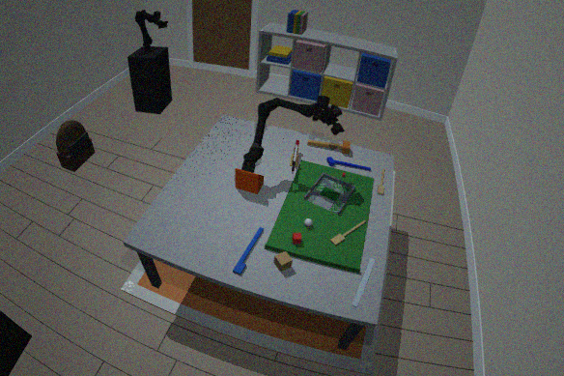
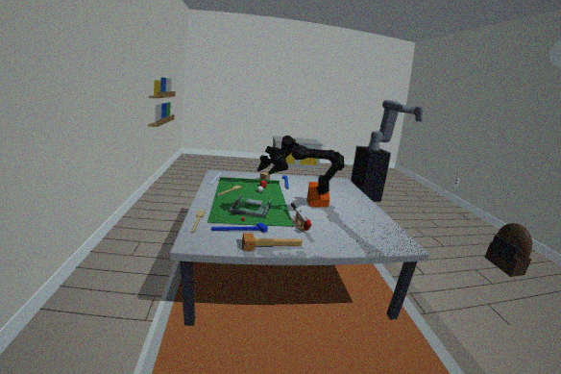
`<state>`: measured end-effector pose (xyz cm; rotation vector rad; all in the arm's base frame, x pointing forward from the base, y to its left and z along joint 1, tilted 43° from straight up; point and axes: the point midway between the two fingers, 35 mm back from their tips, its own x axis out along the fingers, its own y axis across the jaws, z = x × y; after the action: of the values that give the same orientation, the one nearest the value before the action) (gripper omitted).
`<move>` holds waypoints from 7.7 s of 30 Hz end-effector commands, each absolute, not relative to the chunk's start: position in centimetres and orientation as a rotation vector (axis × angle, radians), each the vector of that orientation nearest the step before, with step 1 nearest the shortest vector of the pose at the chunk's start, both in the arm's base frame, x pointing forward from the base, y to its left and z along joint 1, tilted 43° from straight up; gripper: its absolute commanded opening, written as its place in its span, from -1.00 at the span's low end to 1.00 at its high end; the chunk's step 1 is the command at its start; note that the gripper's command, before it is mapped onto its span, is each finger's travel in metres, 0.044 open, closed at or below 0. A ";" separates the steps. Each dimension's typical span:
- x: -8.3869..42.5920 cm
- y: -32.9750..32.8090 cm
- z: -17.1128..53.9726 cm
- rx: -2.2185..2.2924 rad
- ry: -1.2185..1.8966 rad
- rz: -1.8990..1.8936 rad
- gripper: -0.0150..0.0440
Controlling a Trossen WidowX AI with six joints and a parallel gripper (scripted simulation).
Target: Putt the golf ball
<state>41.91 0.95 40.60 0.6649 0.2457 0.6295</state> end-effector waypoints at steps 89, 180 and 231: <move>25.0 11.9 10.0 -0.526 0.345 1.419 1.00; 22.6 -15.2 1.6 0.329 1.185 0.693 -0.49; 15.5 -17.6 -10.6 0.891 1.460 0.263 -0.49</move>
<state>15.30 -18.04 -10.16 0.8817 1.4668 0.2652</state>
